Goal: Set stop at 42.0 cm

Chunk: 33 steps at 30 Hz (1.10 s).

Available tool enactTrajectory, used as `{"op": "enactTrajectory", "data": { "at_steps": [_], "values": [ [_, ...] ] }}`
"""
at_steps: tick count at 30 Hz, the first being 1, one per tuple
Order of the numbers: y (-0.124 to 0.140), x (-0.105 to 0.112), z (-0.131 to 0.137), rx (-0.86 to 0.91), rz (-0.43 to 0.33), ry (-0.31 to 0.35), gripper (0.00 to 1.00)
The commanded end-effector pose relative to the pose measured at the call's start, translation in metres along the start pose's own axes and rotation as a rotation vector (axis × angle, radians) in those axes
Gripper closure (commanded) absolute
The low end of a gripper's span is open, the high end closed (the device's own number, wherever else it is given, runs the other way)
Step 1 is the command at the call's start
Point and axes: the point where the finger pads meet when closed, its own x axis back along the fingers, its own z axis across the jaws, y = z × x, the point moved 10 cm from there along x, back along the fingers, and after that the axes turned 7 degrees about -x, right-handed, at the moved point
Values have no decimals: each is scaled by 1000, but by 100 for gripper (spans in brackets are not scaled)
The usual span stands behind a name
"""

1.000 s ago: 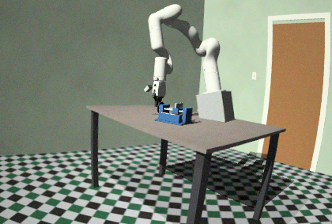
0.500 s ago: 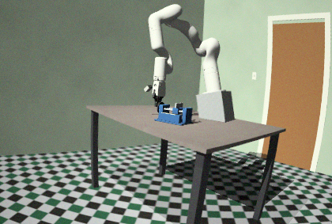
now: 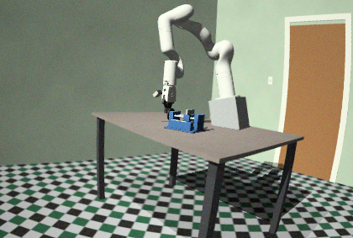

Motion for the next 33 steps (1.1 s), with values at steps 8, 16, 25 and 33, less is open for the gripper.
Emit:
{"op": "enactTrajectory", "data": {
  "at_steps": [8, 16, 25, 33],
  "values": [
    [0, 2, -3, 0, 0, -1, 94],
    [0, 4, -6, 0, 0, -1, 94],
    [1, 5, -9, 0, 0, -1, 94],
    [1, 6, -14, 0, 0, -1, 94]
  ]
}}
